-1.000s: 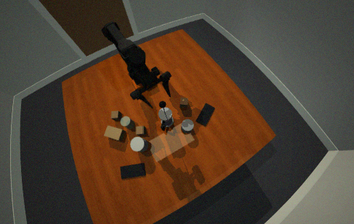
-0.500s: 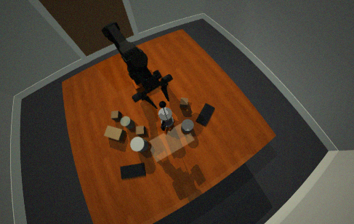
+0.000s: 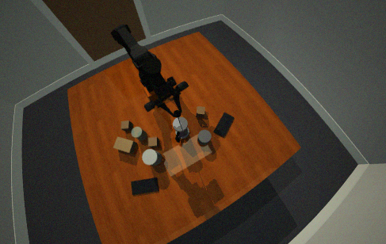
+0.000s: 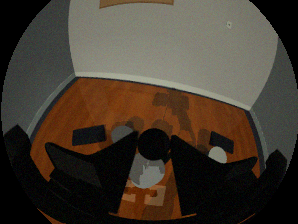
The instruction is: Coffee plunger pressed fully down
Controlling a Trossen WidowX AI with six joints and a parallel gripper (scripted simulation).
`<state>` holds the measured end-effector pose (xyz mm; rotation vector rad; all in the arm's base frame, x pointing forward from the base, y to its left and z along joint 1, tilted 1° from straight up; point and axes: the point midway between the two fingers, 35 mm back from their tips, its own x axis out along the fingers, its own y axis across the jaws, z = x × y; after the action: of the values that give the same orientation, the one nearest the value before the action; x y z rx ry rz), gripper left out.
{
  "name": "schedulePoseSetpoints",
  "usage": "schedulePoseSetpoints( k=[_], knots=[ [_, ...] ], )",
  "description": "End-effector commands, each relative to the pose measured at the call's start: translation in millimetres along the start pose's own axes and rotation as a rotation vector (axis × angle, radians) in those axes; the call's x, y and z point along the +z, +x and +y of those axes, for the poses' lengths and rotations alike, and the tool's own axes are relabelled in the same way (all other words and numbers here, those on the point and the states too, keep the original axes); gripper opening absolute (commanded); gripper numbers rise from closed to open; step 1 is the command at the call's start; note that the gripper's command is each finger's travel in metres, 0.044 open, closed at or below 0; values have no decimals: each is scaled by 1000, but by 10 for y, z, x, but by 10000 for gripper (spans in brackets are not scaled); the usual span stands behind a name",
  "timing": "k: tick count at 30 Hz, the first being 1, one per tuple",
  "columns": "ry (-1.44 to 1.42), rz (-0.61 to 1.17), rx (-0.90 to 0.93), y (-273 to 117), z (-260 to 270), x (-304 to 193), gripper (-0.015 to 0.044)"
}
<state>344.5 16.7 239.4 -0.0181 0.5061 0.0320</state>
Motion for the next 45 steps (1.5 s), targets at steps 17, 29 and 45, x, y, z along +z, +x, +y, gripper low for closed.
schedulePoseSetpoints(
  k=[17, 29, 45],
  knots=[
    [-6, 2, 0, 186, 0, -212, 130],
    [-6, 1, 0, 309, -2, -371, 130],
    [-6, 1, 0, 467, -6, -586, 130]
  ],
)
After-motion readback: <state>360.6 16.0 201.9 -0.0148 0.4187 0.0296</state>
